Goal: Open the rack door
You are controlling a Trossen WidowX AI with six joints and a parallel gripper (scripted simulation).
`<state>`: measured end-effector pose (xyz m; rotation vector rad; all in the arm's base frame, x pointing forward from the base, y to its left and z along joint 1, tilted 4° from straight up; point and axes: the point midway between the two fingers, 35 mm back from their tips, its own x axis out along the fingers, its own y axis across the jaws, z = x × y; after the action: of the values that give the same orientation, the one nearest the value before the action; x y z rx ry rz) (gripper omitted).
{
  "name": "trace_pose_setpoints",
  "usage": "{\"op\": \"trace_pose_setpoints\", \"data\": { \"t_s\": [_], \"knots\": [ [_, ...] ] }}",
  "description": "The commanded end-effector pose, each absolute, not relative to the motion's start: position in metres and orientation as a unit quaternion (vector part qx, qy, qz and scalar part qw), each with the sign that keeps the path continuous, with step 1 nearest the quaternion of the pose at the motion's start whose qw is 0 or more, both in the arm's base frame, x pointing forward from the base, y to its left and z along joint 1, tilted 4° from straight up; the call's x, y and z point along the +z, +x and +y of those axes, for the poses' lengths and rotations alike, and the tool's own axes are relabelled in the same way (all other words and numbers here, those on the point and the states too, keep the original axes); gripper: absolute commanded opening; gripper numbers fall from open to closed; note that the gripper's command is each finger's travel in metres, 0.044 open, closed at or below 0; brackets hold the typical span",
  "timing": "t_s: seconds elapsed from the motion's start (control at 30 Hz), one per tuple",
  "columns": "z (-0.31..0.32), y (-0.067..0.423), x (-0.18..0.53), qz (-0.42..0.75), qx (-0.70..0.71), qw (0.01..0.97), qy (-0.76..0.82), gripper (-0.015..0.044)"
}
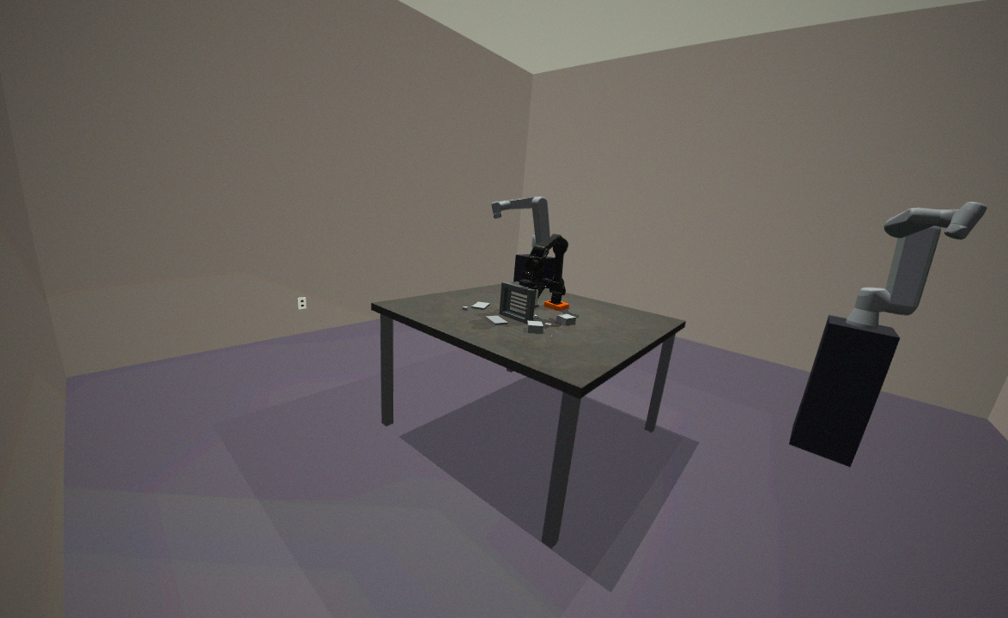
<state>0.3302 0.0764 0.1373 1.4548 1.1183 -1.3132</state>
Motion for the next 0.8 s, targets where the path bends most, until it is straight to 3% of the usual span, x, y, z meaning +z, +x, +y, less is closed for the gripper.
{"op": "trace_pose_setpoints", "data": {
  "t_s": [0.0, 0.23, 0.77],
  "knots": [
    [0.076, 0.33, 0.136, 0.447, -0.528, 0.428, 0.582, 0.0066],
    [0.076, 0.33, 0.136, 0.447, -0.528, 0.428, 0.582, 0.002],
    [0.072, 0.32, 0.136, 0.512, -0.465, 0.501, 0.52, 0.002]
  ]
}}
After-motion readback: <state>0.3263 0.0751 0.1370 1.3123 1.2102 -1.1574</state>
